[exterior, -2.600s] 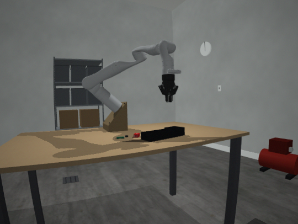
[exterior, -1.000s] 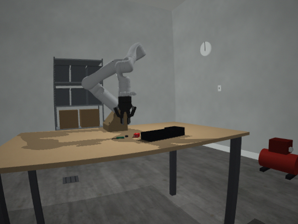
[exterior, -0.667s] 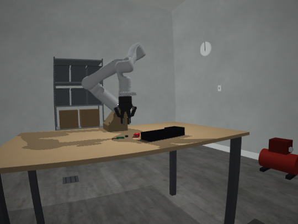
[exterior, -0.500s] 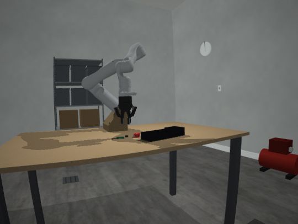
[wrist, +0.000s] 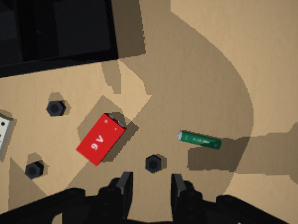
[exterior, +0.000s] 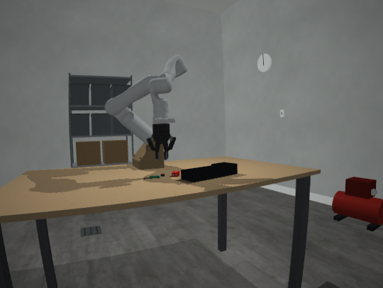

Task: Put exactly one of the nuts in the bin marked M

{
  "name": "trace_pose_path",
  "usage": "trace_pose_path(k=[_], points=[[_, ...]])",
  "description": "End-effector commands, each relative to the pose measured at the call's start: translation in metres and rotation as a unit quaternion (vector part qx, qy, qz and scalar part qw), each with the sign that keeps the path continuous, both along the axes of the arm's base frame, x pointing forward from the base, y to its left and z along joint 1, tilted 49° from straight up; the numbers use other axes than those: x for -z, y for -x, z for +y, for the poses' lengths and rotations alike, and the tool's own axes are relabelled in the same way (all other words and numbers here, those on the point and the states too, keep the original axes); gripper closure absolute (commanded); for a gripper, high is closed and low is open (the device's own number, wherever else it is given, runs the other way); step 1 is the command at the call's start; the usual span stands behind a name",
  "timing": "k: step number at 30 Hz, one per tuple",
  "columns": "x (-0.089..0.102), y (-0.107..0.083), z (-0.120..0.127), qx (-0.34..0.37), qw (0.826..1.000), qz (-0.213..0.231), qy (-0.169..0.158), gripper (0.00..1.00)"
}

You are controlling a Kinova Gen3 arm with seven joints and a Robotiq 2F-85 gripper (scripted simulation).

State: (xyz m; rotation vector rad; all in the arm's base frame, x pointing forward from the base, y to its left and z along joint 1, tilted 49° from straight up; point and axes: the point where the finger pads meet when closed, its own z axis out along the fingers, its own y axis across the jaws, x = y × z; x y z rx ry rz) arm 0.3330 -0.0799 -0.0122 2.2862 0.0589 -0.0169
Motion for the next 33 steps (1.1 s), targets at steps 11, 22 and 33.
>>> trace_pose_path(k=[11,22,33], points=[[0.010,0.000,-0.010,-0.002,1.000,0.001,0.001,0.69],[0.032,0.001,-0.039,-0.002,1.000,0.001,0.001,0.69],[0.037,0.002,-0.044,0.001,1.000,0.000,-0.001,0.69]])
